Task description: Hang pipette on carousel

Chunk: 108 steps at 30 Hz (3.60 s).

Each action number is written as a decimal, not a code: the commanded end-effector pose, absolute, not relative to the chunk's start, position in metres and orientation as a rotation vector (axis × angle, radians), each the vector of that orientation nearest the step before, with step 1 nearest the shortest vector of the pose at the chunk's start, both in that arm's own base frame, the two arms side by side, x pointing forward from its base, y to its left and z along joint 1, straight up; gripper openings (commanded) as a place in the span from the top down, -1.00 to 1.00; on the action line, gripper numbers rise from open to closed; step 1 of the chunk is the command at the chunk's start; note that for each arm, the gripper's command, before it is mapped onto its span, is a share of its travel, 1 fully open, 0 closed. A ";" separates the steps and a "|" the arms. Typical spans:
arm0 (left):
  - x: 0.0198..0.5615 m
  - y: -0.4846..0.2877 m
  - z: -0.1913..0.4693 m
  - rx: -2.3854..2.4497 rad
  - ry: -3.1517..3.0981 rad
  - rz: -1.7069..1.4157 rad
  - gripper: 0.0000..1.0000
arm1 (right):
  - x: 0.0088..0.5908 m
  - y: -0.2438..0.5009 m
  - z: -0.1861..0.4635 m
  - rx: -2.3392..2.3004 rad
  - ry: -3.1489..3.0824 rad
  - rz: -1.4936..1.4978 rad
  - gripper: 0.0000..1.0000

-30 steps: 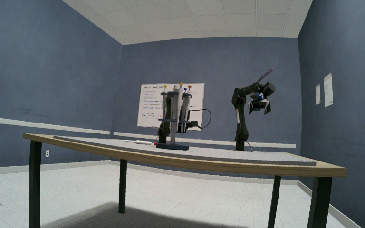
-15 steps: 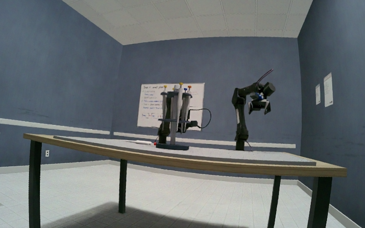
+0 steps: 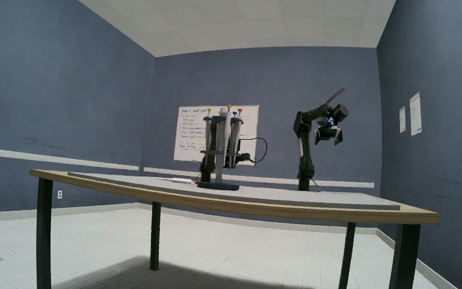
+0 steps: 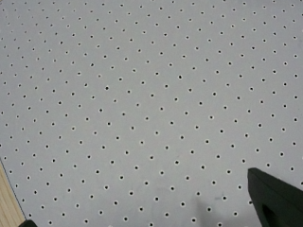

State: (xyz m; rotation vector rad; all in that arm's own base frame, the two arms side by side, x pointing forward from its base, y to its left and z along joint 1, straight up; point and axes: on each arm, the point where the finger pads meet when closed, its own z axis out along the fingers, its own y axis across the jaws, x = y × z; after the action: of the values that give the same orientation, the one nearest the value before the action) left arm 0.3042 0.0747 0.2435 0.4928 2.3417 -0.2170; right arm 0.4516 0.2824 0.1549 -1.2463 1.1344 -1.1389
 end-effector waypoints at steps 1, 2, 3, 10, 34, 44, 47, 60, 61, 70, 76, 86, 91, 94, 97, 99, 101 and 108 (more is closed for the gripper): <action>0.308 0.076 0.253 0.508 2.303 -0.201 -1.00 | 0.440 0.282 0.158 -1.249 1.142 -1.133 0.02; 0.308 0.076 0.253 0.508 2.303 -0.201 -1.00 | 0.437 0.282 0.162 -1.232 1.138 -1.130 0.02; 0.308 0.076 0.253 0.508 2.303 -0.201 -1.00 | 0.434 0.281 0.163 -1.223 1.136 -1.129 0.02; 0.308 0.076 0.253 0.508 2.303 -0.201 -1.00 | 0.416 0.279 0.163 -1.224 1.136 -1.129 0.02; 0.308 0.076 0.253 0.508 2.303 -0.201 -1.00 | 0.372 0.259 0.158 -1.230 1.191 -1.124 -1.00; 0.308 0.076 0.253 0.508 2.303 -0.201 -1.00 | 0.363 0.199 0.191 -1.063 1.494 -0.840 -1.00; 0.308 0.076 0.253 0.508 2.303 -0.201 -1.00 | 0.358 0.177 0.196 -1.018 1.583 -0.758 -1.00; 0.308 0.076 0.253 0.508 2.303 -0.201 -1.00 | 0.341 0.099 0.216 -0.824 1.851 -0.471 -1.00; 0.308 0.076 0.253 0.508 2.303 -0.201 -1.00 | 0.340 0.092 0.218 -0.805 1.872 -0.447 -1.00; 0.308 0.076 0.253 0.508 2.303 -0.201 -1.00 | 0.333 0.044 0.219 -0.687 2.082 -0.221 -1.00; 0.308 0.076 0.253 0.508 2.303 -0.201 -1.00 | 0.324 0.001 0.230 -0.562 2.194 -0.060 -1.00; 0.308 0.076 0.253 0.508 2.303 -0.201 -1.00 | 0.313 -0.056 0.244 -0.436 2.316 0.182 -1.00; 0.308 0.076 0.253 0.508 2.303 -0.201 -1.00 | 0.305 -0.091 0.253 -0.436 2.315 0.181 -1.00; 0.308 0.076 0.253 0.508 2.303 -0.201 -1.00 | 0.304 -0.097 0.255 -0.435 2.315 0.181 -1.00; 0.308 0.076 0.253 0.508 2.303 -0.201 -1.00 | 0.313 -0.070 0.233 -0.562 2.270 0.213 0.02; 0.308 0.076 0.253 0.508 2.303 -0.201 -1.00 | 0.314 -0.063 0.239 -0.609 2.224 0.179 0.02; 0.308 0.076 0.253 0.508 2.303 -0.201 -1.00 | 0.321 -0.059 0.241 -0.653 2.177 0.149 0.02; 0.308 0.076 0.253 0.508 2.303 -0.201 -1.00 | 0.343 -0.038 0.219 -0.879 2.022 0.137 0.02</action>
State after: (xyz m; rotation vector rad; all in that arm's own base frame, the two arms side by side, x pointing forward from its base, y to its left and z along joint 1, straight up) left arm 0.3042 0.0747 0.2435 0.4928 2.3417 -0.2170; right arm 0.3290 -0.0358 0.2157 -0.7770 2.1508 0.1899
